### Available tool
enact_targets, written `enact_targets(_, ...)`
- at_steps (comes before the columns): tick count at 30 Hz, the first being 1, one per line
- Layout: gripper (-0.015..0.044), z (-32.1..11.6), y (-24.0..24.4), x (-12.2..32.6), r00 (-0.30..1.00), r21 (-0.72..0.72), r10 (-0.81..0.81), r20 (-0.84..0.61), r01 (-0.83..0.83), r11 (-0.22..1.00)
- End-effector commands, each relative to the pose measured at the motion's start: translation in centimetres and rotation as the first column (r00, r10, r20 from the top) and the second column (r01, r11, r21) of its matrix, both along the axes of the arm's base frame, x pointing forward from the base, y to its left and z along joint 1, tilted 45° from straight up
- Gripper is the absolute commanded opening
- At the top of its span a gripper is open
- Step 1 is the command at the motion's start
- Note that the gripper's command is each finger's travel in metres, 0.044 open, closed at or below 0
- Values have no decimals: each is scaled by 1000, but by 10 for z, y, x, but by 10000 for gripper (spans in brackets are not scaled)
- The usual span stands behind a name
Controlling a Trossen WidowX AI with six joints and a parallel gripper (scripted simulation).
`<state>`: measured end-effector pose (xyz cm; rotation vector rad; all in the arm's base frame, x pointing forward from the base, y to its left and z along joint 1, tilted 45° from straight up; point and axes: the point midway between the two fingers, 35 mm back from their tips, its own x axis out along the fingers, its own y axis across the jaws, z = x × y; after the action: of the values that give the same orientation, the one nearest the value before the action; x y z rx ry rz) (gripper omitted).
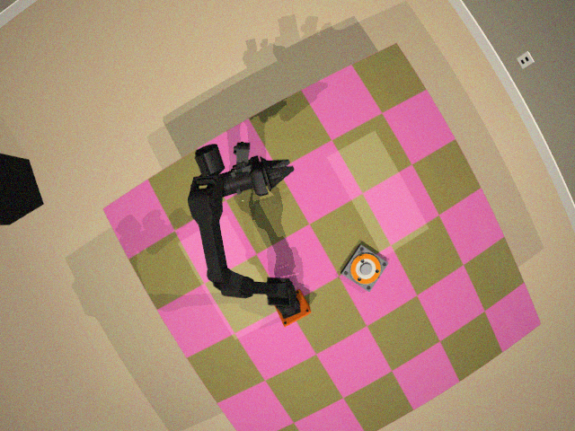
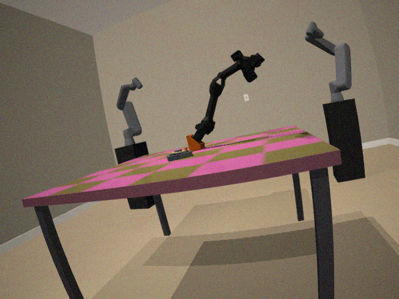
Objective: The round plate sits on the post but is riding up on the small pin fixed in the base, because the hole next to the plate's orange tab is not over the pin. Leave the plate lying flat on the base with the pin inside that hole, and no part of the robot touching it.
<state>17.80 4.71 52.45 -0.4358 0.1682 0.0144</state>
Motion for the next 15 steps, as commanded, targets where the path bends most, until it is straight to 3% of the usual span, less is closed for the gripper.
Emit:
enact_targets(1,374,-2,2,2,1000,-7,1,-6,-1,1000)
enact_targets(10,137,-95,50,75,945,-214,-1,-328,-74,974)
enact_targets(15,6,-191,54,120,785,-210,2,-620,-168,963)
